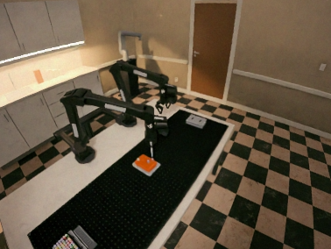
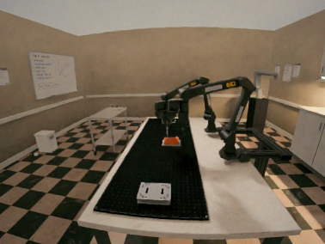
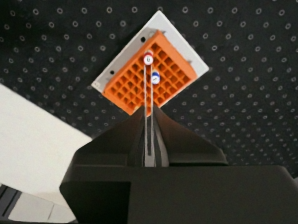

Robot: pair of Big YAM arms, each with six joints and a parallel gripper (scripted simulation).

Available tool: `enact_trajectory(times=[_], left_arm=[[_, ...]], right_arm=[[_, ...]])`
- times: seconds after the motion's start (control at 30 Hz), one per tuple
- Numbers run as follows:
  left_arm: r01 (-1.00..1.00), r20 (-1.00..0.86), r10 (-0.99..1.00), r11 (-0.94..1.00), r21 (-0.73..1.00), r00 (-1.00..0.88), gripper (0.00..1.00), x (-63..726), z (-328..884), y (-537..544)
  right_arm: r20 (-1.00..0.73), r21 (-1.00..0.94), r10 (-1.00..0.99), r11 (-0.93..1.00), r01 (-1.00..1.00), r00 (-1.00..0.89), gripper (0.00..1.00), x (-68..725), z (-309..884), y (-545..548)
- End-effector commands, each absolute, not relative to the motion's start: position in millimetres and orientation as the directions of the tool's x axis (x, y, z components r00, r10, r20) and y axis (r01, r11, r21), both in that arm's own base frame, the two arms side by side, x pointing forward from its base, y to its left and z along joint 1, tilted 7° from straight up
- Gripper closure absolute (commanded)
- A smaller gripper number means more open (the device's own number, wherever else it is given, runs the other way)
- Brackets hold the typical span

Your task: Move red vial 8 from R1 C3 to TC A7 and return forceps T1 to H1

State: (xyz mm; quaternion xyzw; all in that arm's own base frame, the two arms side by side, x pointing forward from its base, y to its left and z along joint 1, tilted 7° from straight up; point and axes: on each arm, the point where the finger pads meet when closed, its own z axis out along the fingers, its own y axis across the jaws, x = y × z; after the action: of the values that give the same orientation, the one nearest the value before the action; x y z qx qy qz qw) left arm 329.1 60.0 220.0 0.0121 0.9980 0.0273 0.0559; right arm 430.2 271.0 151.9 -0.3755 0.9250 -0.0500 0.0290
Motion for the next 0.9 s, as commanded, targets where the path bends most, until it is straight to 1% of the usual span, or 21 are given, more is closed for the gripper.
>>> enact_trajectory(times=[0.0,0.87], left_arm=[[0.030,-0.142,0.039,0.998,0.062,-0.989,0.00,347,239,63],[0.030,-0.142,0.039,0.998,0.062,-0.989,0.00,347,239,63]], right_arm=[[-0.019,-0.118,-0.696,0.715,-0.689,-0.718,0.93,433,149,269],[-0.006,-0.116,-0.697,0.713,-0.692,-0.717,0.93,434,138,266]])
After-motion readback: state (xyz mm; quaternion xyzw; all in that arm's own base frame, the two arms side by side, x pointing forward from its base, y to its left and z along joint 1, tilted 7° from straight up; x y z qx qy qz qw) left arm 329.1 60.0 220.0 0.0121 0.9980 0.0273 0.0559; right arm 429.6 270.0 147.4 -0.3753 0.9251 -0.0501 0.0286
